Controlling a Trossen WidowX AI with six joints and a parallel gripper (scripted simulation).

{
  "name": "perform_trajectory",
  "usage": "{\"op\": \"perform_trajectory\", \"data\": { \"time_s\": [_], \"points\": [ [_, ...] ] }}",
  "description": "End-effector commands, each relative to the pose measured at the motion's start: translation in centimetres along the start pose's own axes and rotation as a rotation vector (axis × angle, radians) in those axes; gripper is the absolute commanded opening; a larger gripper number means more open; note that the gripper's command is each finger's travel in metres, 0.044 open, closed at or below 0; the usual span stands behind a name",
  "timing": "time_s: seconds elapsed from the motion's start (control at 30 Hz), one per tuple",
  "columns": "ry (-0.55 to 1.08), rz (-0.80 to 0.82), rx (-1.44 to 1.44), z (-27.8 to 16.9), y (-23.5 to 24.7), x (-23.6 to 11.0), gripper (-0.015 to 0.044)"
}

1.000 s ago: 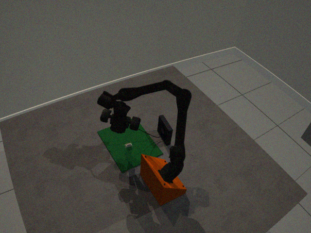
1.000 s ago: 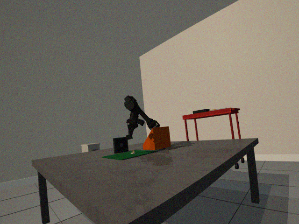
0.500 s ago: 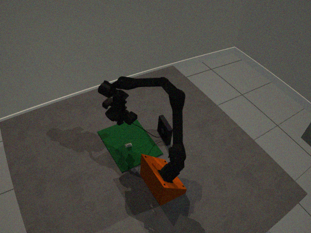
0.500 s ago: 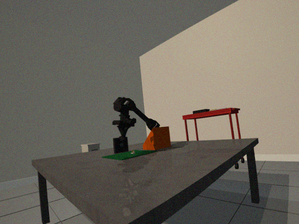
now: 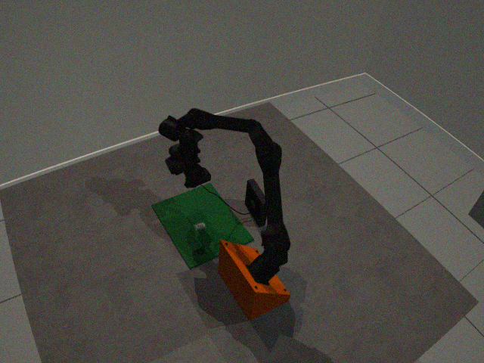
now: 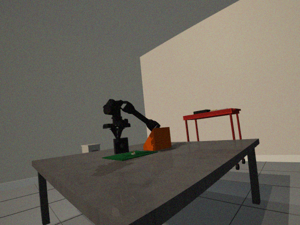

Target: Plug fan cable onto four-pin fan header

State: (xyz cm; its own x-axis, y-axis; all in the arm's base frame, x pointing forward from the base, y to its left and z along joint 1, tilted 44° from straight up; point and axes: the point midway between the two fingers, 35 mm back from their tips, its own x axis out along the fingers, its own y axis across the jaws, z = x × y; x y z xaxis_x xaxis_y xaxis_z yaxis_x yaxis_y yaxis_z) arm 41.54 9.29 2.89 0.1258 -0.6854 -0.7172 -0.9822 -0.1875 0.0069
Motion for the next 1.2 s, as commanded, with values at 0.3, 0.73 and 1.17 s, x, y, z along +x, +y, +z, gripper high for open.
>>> {"op": "perform_trajectory", "data": {
  "time_s": [0.3,0.73,1.17],
  "points": [
    [-0.135,0.068,0.010,0.1,0.3,1.0,0.0000],
    [-0.339,0.136,-0.006,0.1,0.9,2.3,0.0000],
    [-0.551,0.166,-0.013,0.0,1.1,3.0,0.0000]
  ]
}}
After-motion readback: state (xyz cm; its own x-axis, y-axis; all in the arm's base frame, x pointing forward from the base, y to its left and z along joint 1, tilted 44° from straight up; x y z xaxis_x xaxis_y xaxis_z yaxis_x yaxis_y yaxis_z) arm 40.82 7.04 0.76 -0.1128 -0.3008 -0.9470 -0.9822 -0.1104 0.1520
